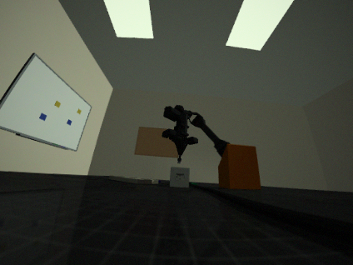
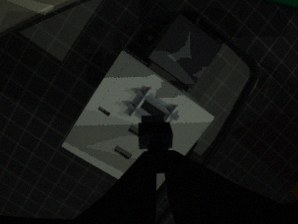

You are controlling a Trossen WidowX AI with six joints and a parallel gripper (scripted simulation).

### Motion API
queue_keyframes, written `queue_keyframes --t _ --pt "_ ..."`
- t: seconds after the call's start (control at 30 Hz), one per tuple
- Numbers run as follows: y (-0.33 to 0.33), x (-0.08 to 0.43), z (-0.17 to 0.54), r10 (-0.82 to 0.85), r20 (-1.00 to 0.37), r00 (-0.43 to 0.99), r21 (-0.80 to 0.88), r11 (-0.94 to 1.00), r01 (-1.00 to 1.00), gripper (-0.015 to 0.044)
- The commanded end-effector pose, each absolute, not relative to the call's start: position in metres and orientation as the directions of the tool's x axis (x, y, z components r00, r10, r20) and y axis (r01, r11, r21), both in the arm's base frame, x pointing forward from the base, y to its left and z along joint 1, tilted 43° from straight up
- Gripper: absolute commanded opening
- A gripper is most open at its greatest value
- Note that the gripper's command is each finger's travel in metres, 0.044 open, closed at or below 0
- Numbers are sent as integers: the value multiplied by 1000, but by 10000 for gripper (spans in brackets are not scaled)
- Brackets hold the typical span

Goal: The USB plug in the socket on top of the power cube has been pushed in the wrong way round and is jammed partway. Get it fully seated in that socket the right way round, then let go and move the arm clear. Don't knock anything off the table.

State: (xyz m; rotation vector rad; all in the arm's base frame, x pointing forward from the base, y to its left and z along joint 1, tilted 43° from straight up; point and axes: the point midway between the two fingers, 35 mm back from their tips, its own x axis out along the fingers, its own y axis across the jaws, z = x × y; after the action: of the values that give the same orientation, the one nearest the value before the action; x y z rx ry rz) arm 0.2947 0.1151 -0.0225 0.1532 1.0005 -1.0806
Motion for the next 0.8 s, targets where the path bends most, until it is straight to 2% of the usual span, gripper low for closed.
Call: queue_keyframes --t 0.0,0.77 --pt "115 295 -23 -663 -742 100 -408 565 717 0" --pt "115 295 -23 -663 -742 100 -638 744 200 0"
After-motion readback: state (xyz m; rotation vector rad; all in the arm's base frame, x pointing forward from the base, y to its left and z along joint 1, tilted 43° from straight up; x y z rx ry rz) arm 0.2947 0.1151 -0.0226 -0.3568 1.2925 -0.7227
